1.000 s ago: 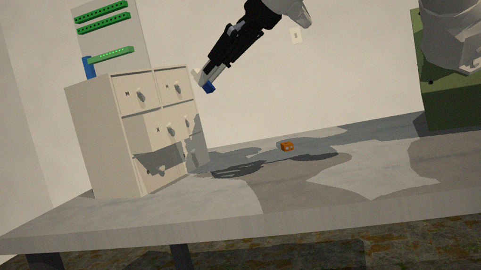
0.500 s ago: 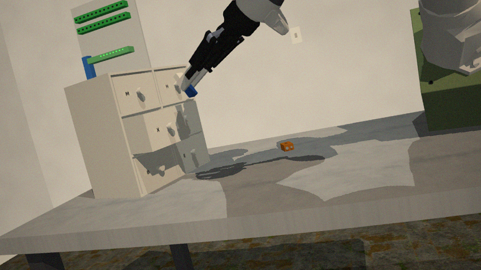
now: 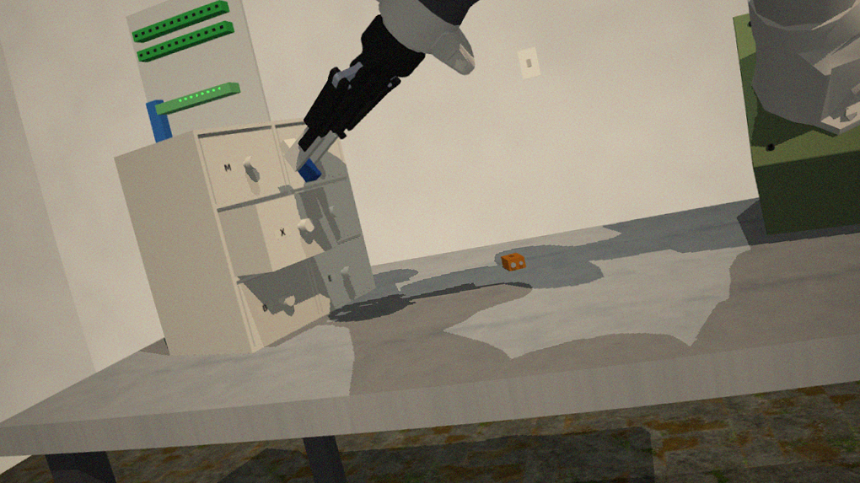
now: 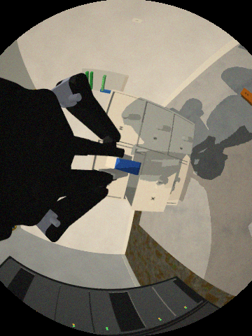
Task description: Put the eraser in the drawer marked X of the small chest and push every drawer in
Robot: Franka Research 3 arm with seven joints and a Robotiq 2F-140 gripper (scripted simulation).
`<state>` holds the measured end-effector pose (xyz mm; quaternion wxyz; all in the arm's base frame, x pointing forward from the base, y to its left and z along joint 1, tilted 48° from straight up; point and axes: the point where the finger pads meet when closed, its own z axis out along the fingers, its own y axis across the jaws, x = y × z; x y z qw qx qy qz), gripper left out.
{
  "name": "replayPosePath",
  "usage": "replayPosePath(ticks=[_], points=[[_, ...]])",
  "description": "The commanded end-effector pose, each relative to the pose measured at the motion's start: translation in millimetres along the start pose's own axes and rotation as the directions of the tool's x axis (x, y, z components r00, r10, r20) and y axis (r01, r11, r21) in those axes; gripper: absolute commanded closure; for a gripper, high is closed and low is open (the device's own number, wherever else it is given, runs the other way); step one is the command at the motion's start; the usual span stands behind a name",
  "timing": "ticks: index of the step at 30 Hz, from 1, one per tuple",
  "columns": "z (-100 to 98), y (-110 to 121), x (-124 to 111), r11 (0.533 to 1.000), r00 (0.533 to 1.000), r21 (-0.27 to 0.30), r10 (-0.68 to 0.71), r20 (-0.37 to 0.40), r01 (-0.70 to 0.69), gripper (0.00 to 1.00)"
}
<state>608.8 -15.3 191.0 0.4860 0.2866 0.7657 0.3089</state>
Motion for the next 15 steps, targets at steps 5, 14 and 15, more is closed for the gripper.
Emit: replayPosePath(ticks=[5, 14, 15], points=[[19.1, -3, -11, 1.000, 1.000, 0.007, -0.005, -0.003, 0.005, 0.89], [31.0, -3, -18, 1.000, 1.000, 0.007, -0.005, -0.003, 0.005, 0.89], [32.1, -3, -19, 1.000, 1.000, 0.007, -0.005, -0.003, 0.005, 0.89]])
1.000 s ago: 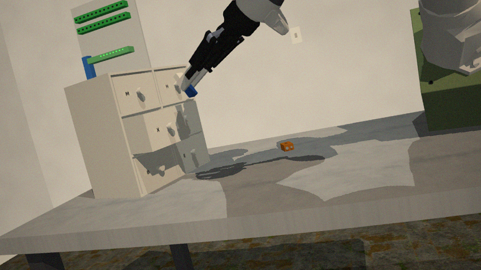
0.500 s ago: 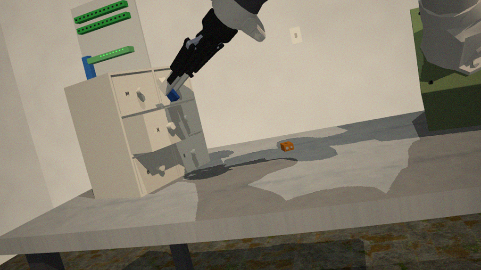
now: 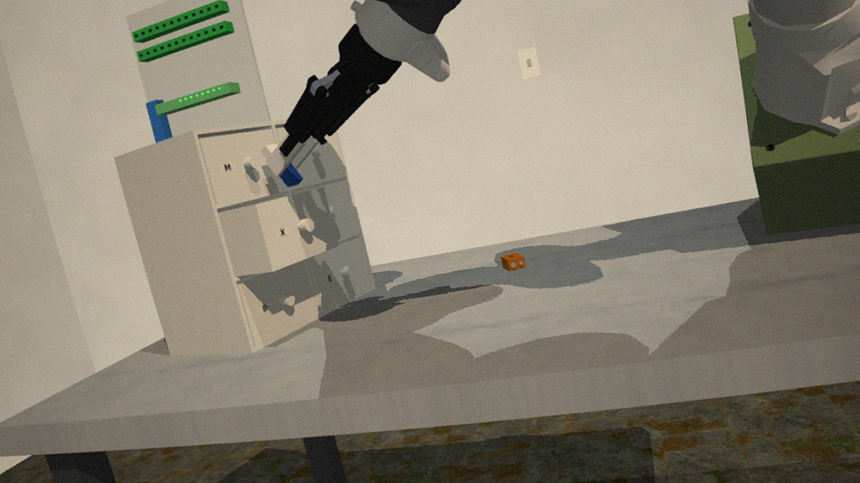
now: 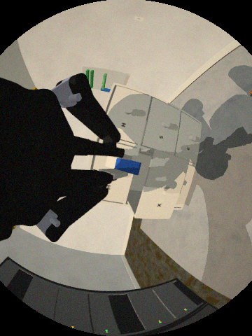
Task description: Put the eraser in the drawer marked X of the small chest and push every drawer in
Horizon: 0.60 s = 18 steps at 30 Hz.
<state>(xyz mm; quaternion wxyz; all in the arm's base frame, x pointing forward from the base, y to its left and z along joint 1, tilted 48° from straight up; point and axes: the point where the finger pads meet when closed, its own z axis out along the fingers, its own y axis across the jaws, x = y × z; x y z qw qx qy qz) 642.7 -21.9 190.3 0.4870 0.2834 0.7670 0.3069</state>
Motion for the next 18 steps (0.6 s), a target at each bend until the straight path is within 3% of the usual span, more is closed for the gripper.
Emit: replayPosePath(ticks=[1, 18], points=[[3.0, -3.1, -2.7, 1.000, 1.000, 0.007, 0.003, -0.002, -0.003, 0.89], [7.2, -3.2, -5.1, 1.000, 1.000, 0.007, 0.003, -0.002, -0.003, 0.89]])
